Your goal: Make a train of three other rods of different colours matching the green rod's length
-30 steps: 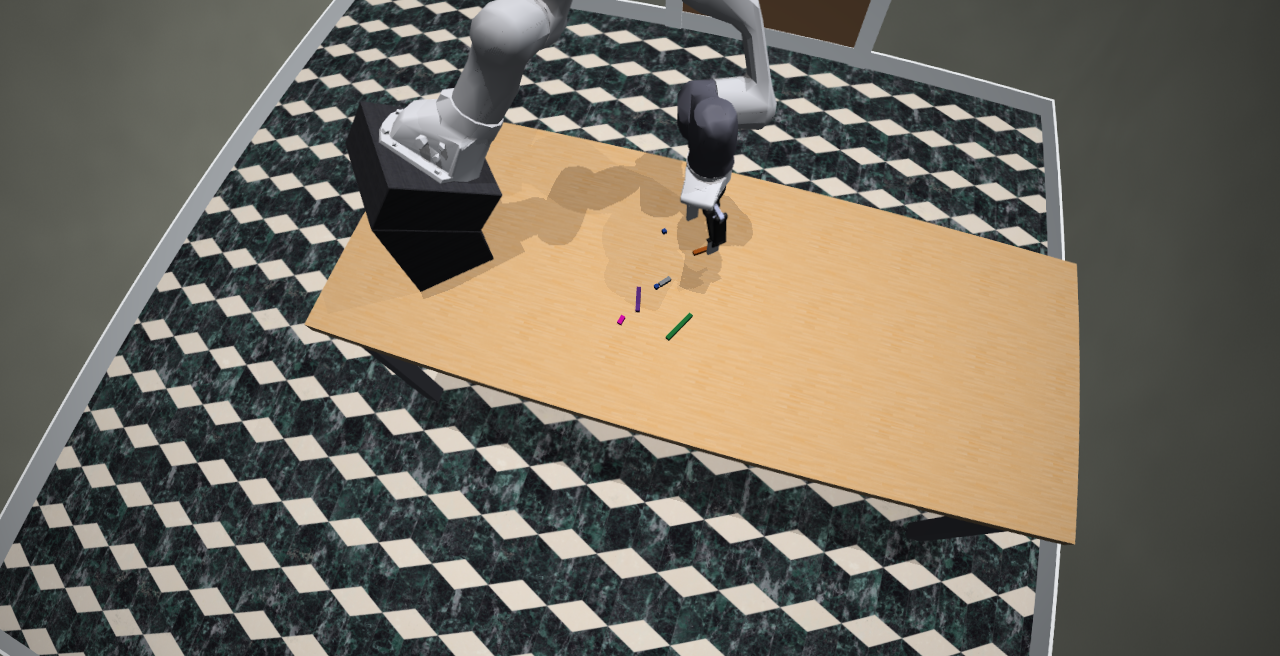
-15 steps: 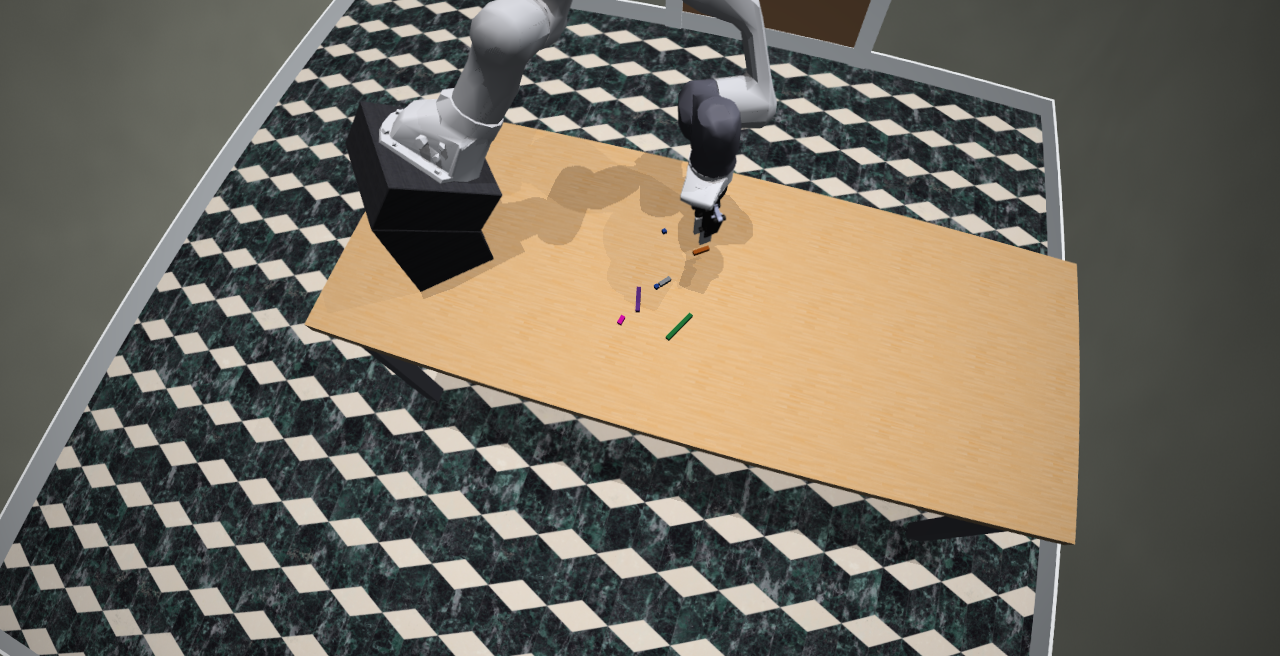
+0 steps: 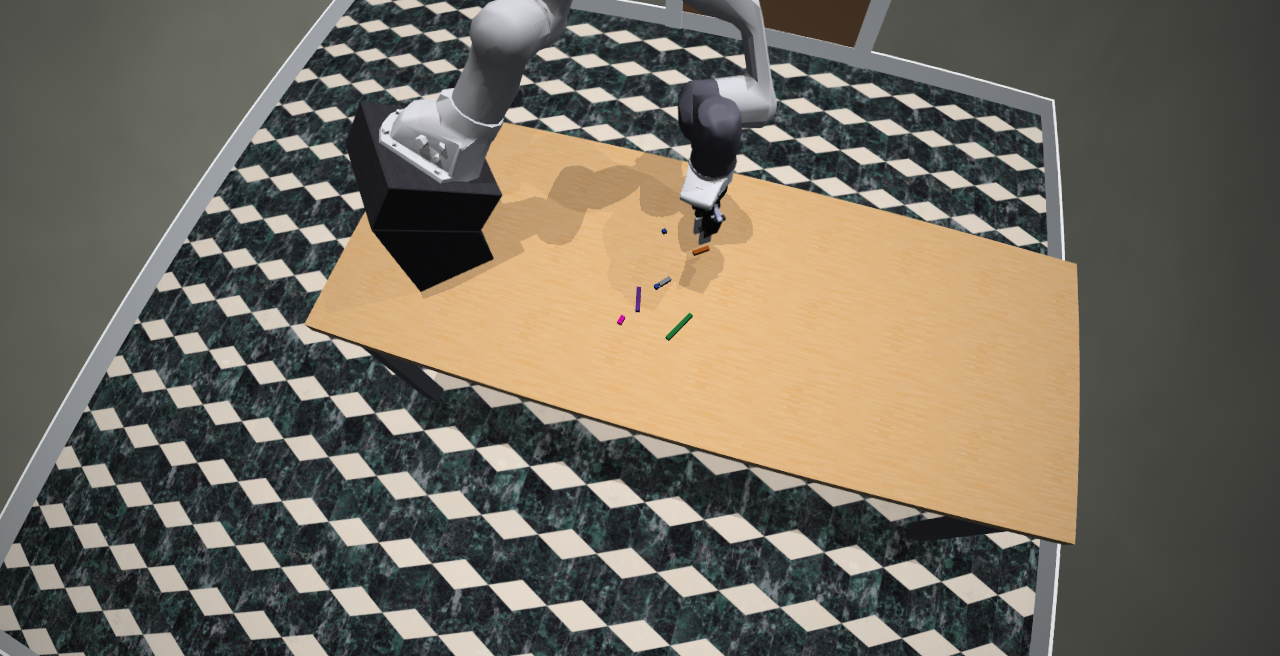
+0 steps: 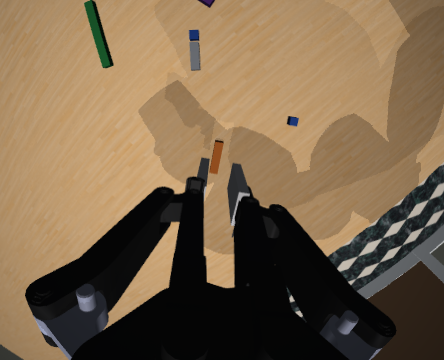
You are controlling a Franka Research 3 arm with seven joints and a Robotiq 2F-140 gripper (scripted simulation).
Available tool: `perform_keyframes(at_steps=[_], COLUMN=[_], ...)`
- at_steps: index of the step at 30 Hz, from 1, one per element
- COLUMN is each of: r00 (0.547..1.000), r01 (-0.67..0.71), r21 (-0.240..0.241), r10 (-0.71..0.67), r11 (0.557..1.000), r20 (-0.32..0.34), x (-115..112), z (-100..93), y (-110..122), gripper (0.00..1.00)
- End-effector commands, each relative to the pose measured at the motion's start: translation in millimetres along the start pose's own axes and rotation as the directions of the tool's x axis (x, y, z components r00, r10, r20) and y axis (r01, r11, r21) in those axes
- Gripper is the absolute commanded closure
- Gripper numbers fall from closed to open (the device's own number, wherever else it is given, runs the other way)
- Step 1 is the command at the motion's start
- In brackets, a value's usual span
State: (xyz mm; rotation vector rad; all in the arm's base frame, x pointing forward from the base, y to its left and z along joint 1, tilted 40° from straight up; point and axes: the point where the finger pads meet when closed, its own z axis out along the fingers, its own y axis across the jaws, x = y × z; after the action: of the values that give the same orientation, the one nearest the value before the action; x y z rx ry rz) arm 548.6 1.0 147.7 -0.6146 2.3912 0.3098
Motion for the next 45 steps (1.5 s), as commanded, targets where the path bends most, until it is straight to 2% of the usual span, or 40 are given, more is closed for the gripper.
perform_keyframes(at_steps=[1, 15, 45], r00=[1.000, 1.000, 1.000], r01=[-0.006, -0.006, -0.006], r21=[0.003, 0.002, 0.002], r10=[0.006, 0.006, 0.006], r11=[1.000, 1.000, 1.000], r20=[-0.001, -0.003, -0.003], x=[-1.3, -1.4, -2.1], z=[-0.1, 5.9, 43.5], y=[-1.1, -1.2, -1.9], gripper=[0.85, 0.85, 0.85])
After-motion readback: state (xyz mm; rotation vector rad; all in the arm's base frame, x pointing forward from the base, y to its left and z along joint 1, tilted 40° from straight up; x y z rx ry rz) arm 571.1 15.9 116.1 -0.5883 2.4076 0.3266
